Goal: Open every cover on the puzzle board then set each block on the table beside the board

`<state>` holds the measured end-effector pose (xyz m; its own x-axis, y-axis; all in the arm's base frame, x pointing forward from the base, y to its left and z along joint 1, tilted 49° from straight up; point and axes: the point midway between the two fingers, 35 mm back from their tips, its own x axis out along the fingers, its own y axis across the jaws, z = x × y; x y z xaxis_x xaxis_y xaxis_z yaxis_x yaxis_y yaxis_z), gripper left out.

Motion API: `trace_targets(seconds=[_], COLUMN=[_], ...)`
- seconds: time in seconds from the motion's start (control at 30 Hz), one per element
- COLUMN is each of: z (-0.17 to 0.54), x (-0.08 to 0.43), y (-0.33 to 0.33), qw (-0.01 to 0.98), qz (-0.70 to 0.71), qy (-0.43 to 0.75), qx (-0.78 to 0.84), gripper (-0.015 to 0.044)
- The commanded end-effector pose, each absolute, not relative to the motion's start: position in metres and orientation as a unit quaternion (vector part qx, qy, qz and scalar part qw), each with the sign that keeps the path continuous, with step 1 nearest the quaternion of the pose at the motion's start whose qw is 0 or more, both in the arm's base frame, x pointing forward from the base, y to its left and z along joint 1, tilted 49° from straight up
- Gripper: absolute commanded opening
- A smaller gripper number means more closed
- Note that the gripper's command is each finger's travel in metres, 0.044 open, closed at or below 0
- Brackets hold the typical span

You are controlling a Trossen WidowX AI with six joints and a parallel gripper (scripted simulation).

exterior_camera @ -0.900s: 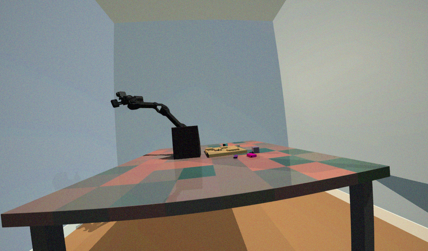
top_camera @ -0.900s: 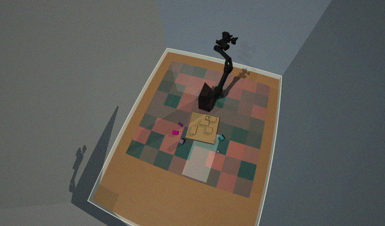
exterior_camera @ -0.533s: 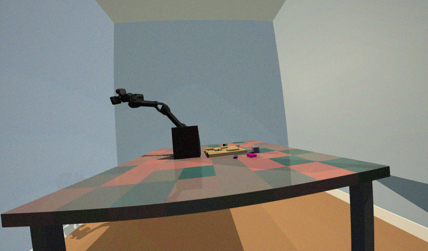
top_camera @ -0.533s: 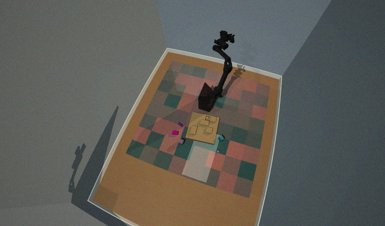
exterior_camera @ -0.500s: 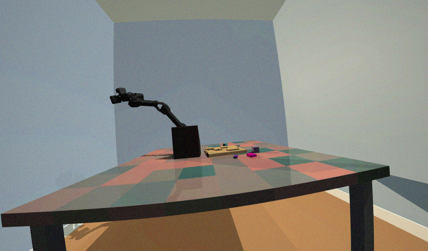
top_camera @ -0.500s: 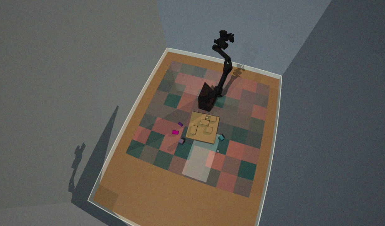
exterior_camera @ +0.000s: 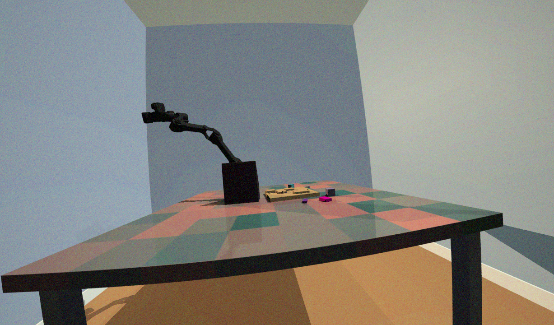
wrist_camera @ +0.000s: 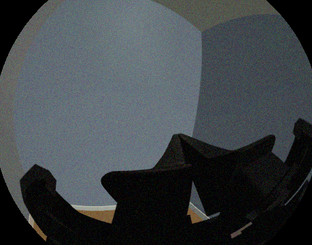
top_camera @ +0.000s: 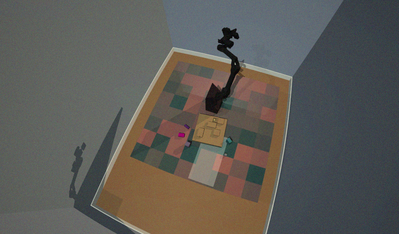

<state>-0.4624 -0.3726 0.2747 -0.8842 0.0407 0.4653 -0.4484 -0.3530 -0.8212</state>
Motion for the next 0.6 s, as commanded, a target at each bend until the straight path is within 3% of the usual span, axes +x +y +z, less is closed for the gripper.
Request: trace_targets(seconds=[0.0,0.57], z=[0.276,0.268], x=[-0.45,-0.412], y=[-0.389,-0.438], qw=[0.128,0.038], qz=[0.801,0.809], qy=[-0.549,-0.533], qx=[0.202,0.245], gripper=[0.0,0.0])
